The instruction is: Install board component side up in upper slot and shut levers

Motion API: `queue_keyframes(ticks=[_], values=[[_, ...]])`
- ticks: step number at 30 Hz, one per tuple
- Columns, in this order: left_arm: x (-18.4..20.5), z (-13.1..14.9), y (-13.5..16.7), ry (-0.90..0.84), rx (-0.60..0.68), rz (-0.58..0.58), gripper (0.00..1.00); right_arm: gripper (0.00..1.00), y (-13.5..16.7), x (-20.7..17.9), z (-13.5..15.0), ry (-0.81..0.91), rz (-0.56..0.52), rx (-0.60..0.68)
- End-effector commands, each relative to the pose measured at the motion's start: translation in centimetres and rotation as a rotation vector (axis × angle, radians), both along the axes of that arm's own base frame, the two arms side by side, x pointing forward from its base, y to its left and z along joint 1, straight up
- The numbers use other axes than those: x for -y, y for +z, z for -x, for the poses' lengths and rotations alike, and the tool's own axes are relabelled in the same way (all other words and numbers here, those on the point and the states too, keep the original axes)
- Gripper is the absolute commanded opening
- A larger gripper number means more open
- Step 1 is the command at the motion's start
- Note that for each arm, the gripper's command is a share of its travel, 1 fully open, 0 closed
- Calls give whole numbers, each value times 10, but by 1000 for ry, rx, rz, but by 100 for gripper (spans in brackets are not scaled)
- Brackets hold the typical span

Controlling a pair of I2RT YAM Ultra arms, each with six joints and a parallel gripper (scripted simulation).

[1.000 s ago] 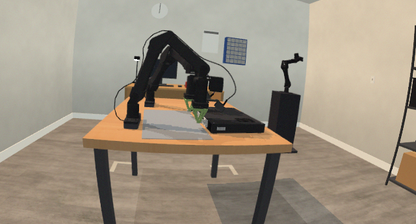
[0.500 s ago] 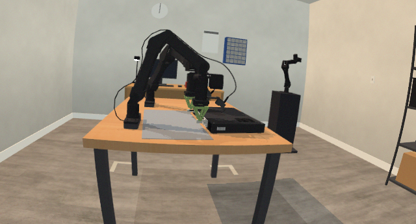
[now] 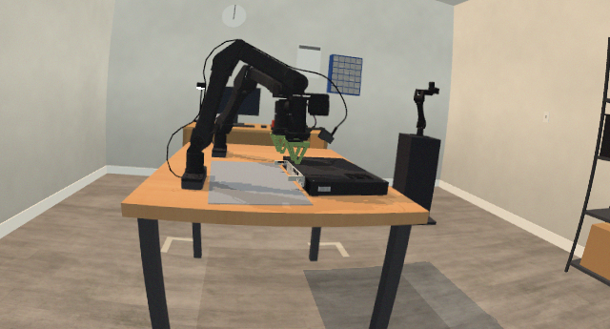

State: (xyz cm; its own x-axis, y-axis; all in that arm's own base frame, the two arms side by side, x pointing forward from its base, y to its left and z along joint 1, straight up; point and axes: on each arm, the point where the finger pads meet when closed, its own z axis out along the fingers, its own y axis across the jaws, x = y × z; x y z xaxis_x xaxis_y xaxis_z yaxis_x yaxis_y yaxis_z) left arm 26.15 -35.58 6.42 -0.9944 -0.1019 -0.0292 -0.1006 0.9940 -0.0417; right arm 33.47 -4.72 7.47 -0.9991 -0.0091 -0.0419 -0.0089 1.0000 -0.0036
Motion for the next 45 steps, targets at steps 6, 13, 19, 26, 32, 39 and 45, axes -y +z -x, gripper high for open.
queue_keyframes(ticks=[6,13,19,26,32,39,45], values=[[-3,5,24,4,-7,-35,64,64,12,-5,11,5,-11,-31],[-9,-10,29,-12,76,-34,64,64,12,-5,8,5,-9,-18],[-31,-30,51,-20,219,-54,64,64,12,-5,8,5,-9,-18],[-101,-50,105,-44,482,-107,64,64,12,-5,8,5,-9,-18],[-133,-58,148,-52,636,-88,64,64,12,-5,8,5,-9,-18],[-193,-79,218,-84,936,-72,64,64,12,-5,8,5,-9,-18],[-237,-91,267,-109,1161,-50,64,64,12,-5,8,5,-9,-18]])
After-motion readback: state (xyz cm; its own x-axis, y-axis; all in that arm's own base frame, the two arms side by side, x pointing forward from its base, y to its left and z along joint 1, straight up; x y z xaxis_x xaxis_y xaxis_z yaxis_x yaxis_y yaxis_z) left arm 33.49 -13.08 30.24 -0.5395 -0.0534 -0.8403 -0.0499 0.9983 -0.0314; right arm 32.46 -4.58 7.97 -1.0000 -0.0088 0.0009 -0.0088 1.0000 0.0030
